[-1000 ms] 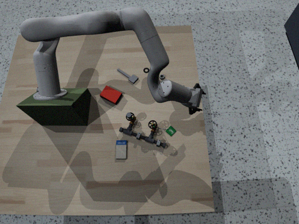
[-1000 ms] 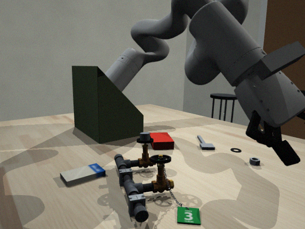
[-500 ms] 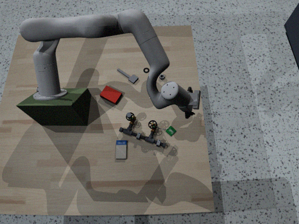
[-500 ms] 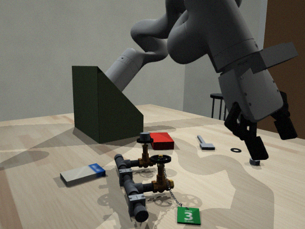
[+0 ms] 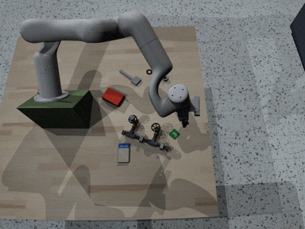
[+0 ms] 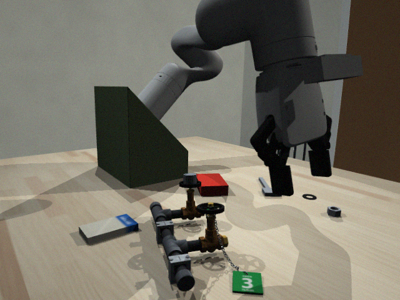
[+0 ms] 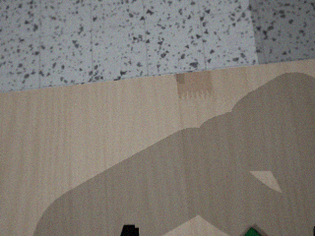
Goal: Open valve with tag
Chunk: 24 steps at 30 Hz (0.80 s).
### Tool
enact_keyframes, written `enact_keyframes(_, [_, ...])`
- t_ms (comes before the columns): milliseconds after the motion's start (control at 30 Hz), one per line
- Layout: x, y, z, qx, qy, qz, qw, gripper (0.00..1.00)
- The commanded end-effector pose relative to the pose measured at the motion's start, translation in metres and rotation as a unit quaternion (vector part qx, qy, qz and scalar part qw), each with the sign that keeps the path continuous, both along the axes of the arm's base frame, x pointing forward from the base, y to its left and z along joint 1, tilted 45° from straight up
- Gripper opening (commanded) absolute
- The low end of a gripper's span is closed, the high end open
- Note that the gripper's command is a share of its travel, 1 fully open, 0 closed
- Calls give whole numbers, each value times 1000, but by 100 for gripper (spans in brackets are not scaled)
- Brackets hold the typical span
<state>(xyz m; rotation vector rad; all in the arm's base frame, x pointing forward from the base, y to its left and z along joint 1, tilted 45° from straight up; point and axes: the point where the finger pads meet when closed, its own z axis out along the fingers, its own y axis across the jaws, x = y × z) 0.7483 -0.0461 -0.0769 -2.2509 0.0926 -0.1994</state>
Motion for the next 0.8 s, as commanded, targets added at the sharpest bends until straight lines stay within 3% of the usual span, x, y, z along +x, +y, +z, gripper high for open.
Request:
enact_keyframes(0, [-22,-19,-8,-24,21,50,998,100])
enact_keyframes(133, [-38,-35,-15,-44,35,81,995,100])
enact_keyframes(333, [-45,-43,-18,-53,41,95,993,100])
enact_keyframes(767, [-47,-45,-19,-56,43,98,993,100])
